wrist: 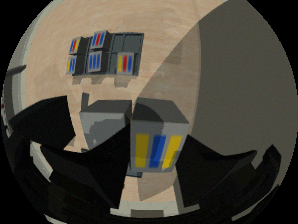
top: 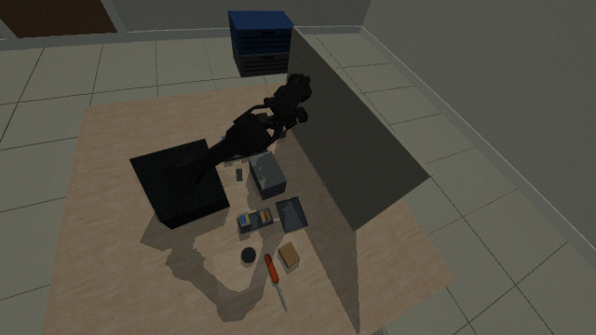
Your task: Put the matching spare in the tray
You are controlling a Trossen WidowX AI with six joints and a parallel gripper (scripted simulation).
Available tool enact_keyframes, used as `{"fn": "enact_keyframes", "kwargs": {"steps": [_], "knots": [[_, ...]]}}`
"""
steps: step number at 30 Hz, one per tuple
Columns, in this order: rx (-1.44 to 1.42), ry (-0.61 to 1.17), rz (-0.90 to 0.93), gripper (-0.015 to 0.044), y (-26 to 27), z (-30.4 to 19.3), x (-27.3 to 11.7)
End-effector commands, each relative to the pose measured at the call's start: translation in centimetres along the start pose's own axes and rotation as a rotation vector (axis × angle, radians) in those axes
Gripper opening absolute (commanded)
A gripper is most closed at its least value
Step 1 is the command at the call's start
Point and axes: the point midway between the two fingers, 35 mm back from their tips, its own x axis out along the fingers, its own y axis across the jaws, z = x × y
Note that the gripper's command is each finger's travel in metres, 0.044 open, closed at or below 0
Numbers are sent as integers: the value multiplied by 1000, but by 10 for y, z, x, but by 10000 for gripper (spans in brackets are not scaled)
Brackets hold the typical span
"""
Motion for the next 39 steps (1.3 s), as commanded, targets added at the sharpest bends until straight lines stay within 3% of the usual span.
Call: {"fn": "enact_keyframes", "kwargs": {"steps": [1,16,31,39], "knots": [[1,-5,-10,0,-7,-30,-4],[3,5,-19,0,-8,-144,-6],[9,53,-16,0,24,-250,-8],[11,74,-11,0,40,-279,-9]]}}
